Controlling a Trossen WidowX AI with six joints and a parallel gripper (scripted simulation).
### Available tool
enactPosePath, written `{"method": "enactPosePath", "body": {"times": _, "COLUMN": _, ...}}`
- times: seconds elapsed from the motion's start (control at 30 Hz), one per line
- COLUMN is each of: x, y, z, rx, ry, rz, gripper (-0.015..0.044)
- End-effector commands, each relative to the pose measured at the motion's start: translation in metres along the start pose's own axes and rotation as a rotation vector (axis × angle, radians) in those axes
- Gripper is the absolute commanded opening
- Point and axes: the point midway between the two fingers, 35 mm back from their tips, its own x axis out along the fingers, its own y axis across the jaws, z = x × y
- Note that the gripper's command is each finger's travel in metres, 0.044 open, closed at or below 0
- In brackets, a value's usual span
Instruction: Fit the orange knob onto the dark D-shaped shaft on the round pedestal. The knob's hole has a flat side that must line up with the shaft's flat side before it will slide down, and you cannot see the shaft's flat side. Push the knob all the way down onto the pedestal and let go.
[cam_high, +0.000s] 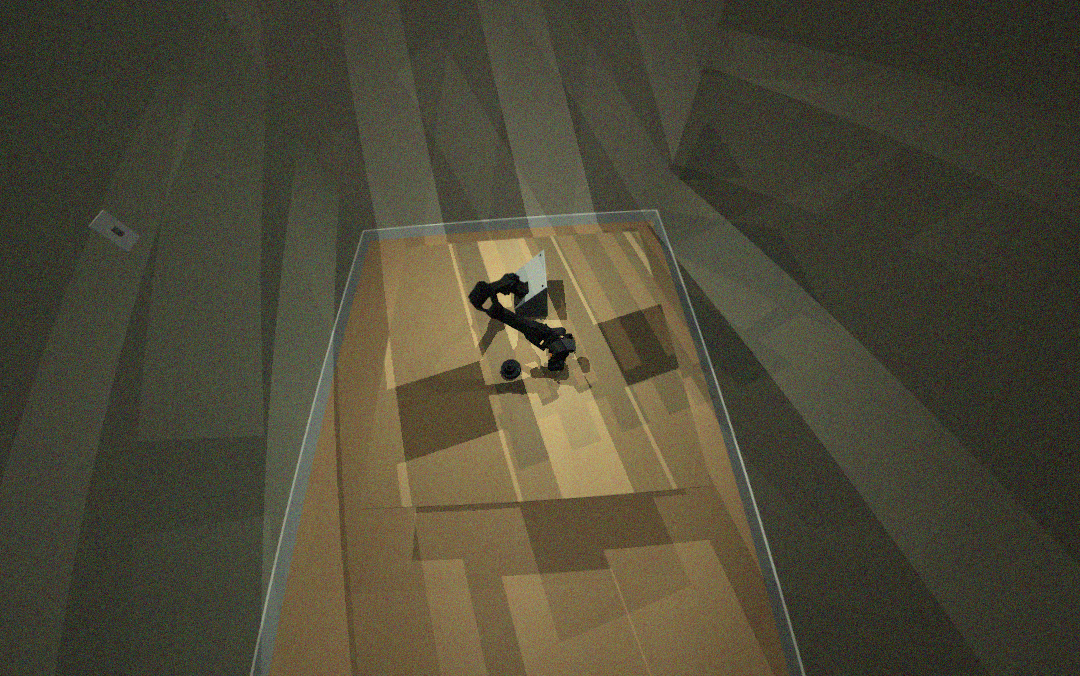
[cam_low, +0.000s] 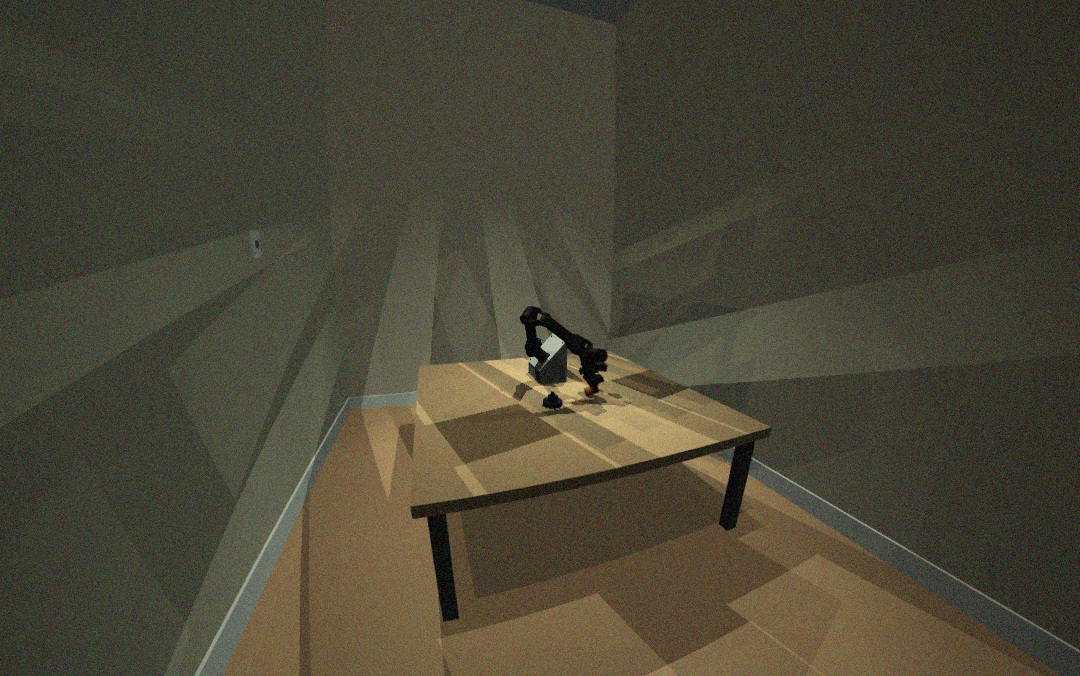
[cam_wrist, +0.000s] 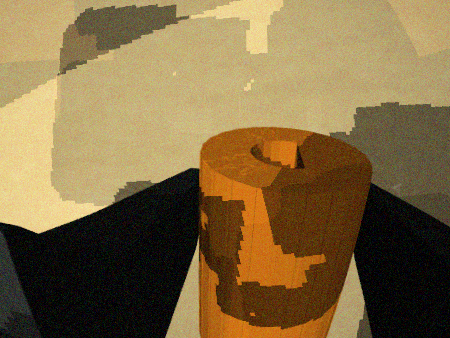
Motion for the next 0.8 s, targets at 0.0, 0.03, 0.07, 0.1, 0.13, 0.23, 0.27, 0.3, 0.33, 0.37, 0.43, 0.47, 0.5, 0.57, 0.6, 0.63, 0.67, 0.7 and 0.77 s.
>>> {"method": "enactPosePath", "body": {"times": 0.0, "x": -0.004, "y": 0.0, "z": -0.005, "rx": -0.001, "ry": -0.075, "rz": 0.0, "gripper": 0.0179}}
{"method": "enactPosePath", "body": {"times": 0.03, "x": -0.004, "y": 0.0, "z": -0.005, "rx": -0.001, "ry": -0.09, "rz": 0.001, "gripper": 0.0179}}
{"method": "enactPosePath", "body": {"times": 0.07, "x": -0.005, "y": 0.0, "z": -0.006, "rx": -0.001, "ry": -0.105, "rz": 0.001, "gripper": 0.0179}}
{"method": "enactPosePath", "body": {"times": 0.1, "x": -0.005, "y": 0.0, "z": -0.007, "rx": -0.001, "ry": -0.12, "rz": 0.001, "gripper": 0.0179}}
{"method": "enactPosePath", "body": {"times": 0.13, "x": -0.006, "y": 0.0, "z": -0.008, "rx": -0.001, "ry": -0.135, "rz": 0.001, "gripper": 0.0179}}
{"method": "enactPosePath", "body": {"times": 0.23, "x": -0.007, "y": 0.0, "z": -0.01, "rx": -0.001, "ry": -0.179, "rz": 0.001, "gripper": 0.0179}}
{"method": "enactPosePath", "body": {"times": 0.27, "x": -0.008, "y": 0.0, "z": -0.011, "rx": -0.001, "ry": -0.194, "rz": 0.001, "gripper": 0.0179}}
{"method": "enactPosePath", "body": {"times": 0.3, "x": -0.008, "y": 0.0, "z": -0.012, "rx": -0.001, "ry": -0.209, "rz": 0.002, "gripper": 0.0179}}
{"method": "enactPosePath", "body": {"times": 0.33, "x": -0.009, "y": 0.0, "z": -0.013, "rx": -0.001, "ry": -0.223, "rz": 0.002, "gripper": 0.0179}}
{"method": "enactPosePath", "body": {"times": 0.37, "x": -0.009, "y": 0.0, "z": -0.014, "rx": -0.001, "ry": -0.238, "rz": 0.002, "gripper": 0.0179}}
{"method": "enactPosePath", "body": {"times": 0.43, "x": -0.01, "y": 0.0, "z": -0.015, "rx": -0.002, "ry": -0.266, "rz": 0.002, "gripper": 0.0179}}
{"method": "enactPosePath", "body": {"times": 0.47, "x": -0.011, "y": 0.0, "z": -0.016, "rx": -0.002, "ry": -0.281, "rz": 0.002, "gripper": 0.0179}}
{"method": "enactPosePath", "body": {"times": 0.5, "x": -0.011, "y": 0.0, "z": -0.017, "rx": -0.002, "ry": -0.295, "rz": 0.002, "gripper": 0.0179}}
{"method": "enactPosePath", "body": {"times": 0.57, "x": -0.012, "y": 0.0, "z": -0.019, "rx": -0.002, "ry": -0.324, "rz": 0.003, "gripper": 0.0179}}
{"method": "enactPosePath", "body": {"times": 0.6, "x": -0.012, "y": 0.0, "z": -0.02, "rx": -0.002, "ry": -0.338, "rz": 0.003, "gripper": 0.0179}}
{"method": "enactPosePath", "body": {"times": 0.63, "x": -0.013, "y": 0.0, "z": -0.021, "rx": -0.002, "ry": -0.352, "rz": 0.003, "gripper": 0.0179}}
{"method": "enactPosePath", "body": {"times": 0.67, "x": -0.013, "y": 0.0, "z": -0.021, "rx": -0.002, "ry": -0.366, "rz": 0.003, "gripper": 0.0179}}
{"method": "enactPosePath", "body": {"times": 0.7, "x": -0.013, "y": 0.0, "z": -0.022, "rx": -0.002, "ry": -0.38, "rz": 0.003, "gripper": 0.0179}}
{"method": "enactPosePath", "body": {"times": 0.77, "x": -0.014, "y": 0.0, "z": -0.024, "rx": -0.002, "ry": -0.408, "rz": 0.003, "gripper": 0.0179}}
